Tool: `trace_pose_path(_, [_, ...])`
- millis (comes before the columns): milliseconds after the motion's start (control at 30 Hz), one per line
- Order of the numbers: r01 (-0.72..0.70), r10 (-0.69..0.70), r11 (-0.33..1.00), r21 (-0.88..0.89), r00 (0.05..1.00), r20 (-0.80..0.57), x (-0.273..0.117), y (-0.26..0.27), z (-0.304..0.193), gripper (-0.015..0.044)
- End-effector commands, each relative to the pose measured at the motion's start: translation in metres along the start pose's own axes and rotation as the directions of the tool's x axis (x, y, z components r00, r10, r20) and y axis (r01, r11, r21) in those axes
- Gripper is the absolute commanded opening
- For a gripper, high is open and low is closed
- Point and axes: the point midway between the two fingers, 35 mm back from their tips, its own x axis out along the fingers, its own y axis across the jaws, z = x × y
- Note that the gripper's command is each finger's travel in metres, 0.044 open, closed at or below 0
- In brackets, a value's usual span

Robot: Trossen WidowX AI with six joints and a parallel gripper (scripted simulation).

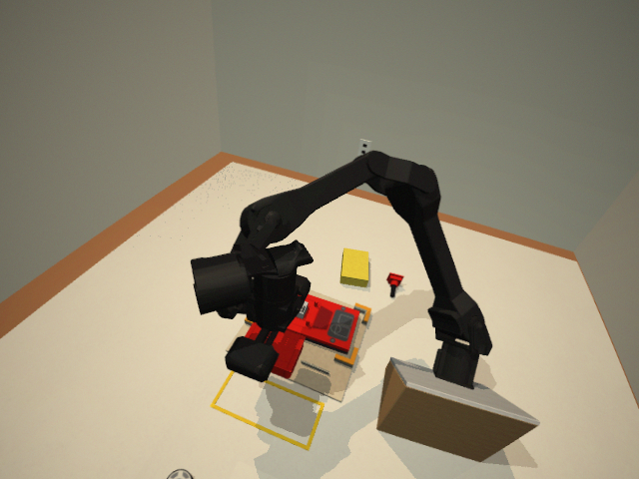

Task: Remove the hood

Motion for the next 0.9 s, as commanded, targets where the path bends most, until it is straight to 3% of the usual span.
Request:
trace_pose_path(0, [0.002, -0.001, 1.0, 0.005, 1.0, -0.001, 0.001, 0.025, -0.007, 0.0])
trace_pose_path(200, [0.013, -0.013, 1.0, 0.005, 1.0, -0.002, 0.003, 0.049, -0.017, 0.0])
trace_pose_path(867, [0.013, -0.013, 1.0, 0.005, 1.0, -0.002, 0.014, 0.05, -0.016, 0.0])
